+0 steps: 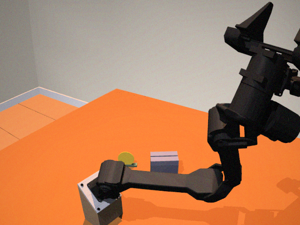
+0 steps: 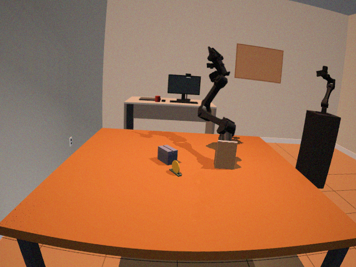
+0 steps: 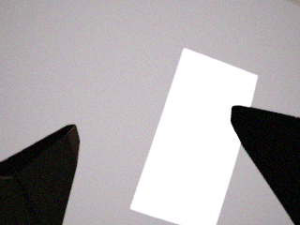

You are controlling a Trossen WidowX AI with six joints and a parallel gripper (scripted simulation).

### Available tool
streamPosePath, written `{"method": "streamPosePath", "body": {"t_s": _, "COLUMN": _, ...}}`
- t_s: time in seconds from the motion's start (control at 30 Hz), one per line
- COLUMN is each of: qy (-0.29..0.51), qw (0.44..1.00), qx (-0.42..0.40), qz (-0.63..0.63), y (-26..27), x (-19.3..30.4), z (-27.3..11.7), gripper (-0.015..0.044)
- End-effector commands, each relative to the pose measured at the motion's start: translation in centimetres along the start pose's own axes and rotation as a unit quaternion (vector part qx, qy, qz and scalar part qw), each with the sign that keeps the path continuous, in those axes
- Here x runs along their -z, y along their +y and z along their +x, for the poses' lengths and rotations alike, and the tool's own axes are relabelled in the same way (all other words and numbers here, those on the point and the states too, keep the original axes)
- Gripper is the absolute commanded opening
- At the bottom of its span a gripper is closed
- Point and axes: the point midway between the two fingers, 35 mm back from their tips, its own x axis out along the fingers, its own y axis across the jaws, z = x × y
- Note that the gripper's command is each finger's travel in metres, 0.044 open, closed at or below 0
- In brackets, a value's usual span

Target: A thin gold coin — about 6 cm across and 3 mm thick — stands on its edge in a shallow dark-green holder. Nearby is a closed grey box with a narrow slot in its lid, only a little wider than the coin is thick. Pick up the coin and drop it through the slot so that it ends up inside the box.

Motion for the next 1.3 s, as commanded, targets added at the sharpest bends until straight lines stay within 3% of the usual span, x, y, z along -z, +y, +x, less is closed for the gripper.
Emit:
{"method": "streamPosePath", "body": {"t_s": 0.0, "qy": 0.001, "qw": 1.0, "qx": 0.0, "qz": -0.001, "y": 0.0, "x": 0.1, "z": 0.0, "gripper": 0.0374}}
{"method": "streamPosePath", "body": {"t_s": 0.27, "qy": 0.066, "qw": 0.992, "qx": 0.04, "qz": -0.099, "y": -5.0, "x": 8.9, "z": 0.6, "gripper": 0.0164}}
{"method": "streamPosePath", "body": {"t_s": 0.63, "qy": 0.126, "qw": 0.939, "qx": 0.187, "qz": -0.261, "y": -20.4, "x": 16.9, "z": 1.7, "gripper": 0.0161}}
{"method": "streamPosePath", "body": {"t_s": 0.97, "qy": 0.144, "qw": 0.882, "qx": 0.288, "qz": -0.344, "y": -31.1, "x": 16.5, "z": 1.8, "gripper": 0.0161}}
{"method": "streamPosePath", "body": {"t_s": 1.27, "qy": 0.122, "qw": 0.791, "qx": 0.444, "qz": -0.402, "y": -44.1, "x": 11.0, "z": -0.5, "gripper": 0.0161}}
